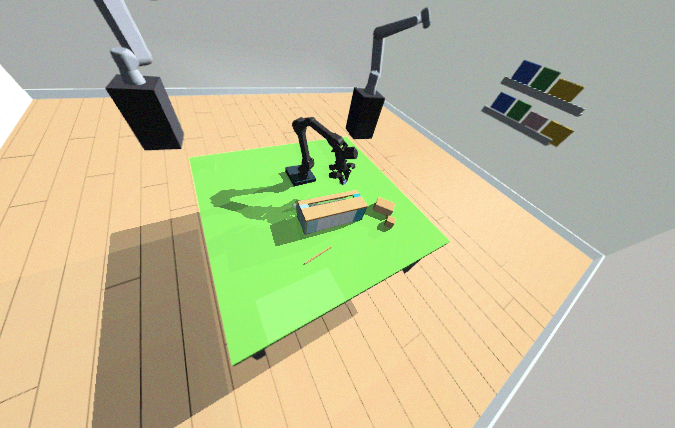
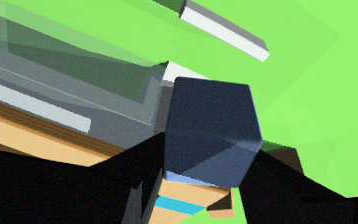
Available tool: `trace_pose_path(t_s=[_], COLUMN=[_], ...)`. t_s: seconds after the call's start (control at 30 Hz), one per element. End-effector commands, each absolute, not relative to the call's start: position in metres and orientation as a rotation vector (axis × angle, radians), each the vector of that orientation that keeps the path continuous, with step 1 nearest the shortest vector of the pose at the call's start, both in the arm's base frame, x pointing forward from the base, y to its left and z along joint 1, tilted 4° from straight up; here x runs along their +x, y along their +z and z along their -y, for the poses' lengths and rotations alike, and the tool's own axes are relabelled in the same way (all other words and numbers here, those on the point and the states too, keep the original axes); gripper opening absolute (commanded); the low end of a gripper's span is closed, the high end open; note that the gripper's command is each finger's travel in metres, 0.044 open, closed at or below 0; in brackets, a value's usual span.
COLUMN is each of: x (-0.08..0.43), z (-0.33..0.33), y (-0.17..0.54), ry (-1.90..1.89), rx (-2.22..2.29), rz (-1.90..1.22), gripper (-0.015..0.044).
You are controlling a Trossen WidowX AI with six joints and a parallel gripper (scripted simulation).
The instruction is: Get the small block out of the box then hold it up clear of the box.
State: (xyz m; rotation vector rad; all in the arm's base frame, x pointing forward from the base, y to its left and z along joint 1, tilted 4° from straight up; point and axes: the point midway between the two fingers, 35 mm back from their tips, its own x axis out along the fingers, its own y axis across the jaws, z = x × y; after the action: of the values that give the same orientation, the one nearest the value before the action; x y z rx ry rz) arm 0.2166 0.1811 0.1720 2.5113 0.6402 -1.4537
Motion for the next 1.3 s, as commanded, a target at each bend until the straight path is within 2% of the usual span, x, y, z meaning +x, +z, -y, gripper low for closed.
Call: trace_pose_path(t_s=[0.0,0.27,1.27], x=[0.207,0.188,0.188], z=[-0.171,-0.155,-0.154], y=[0.181,0.197,0.197], ry=[-1.400,-1.275,-1.272], rx=[2.473,2.397,2.396], rz=[-0.724,-0.871,-0.874], gripper=[0.0000,0.0000,0.0000])
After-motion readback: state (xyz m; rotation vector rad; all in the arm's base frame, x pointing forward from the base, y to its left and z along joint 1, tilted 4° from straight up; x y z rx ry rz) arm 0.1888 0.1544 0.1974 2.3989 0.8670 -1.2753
